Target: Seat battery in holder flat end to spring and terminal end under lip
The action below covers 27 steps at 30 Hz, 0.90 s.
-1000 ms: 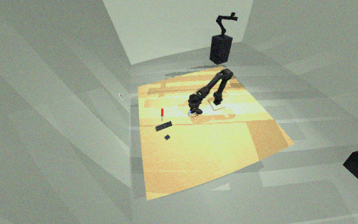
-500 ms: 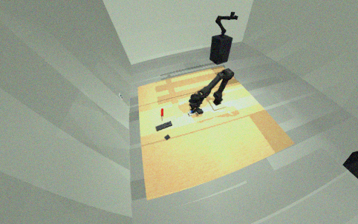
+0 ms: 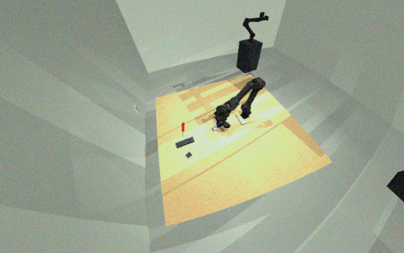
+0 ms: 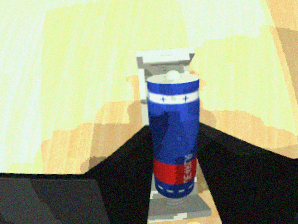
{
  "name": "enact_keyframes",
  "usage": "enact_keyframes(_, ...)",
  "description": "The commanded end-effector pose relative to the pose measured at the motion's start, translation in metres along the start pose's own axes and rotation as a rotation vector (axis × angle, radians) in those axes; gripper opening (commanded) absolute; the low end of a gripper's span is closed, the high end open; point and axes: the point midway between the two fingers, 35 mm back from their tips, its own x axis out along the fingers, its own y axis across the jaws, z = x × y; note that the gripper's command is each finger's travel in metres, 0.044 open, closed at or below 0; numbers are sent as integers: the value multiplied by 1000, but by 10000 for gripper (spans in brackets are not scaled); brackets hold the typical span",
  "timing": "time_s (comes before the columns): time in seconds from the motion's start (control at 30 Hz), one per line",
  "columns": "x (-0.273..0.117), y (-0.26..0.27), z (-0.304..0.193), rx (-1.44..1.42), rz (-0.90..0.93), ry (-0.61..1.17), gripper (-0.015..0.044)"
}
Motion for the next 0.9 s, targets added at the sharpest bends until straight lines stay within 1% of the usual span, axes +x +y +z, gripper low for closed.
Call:
enact_keyframes(0.0, 0, 0, -7, 2, -2, 19, 88)
enact_keyframes(0.87, 5, 0, -3, -1, 1, 157, 88)
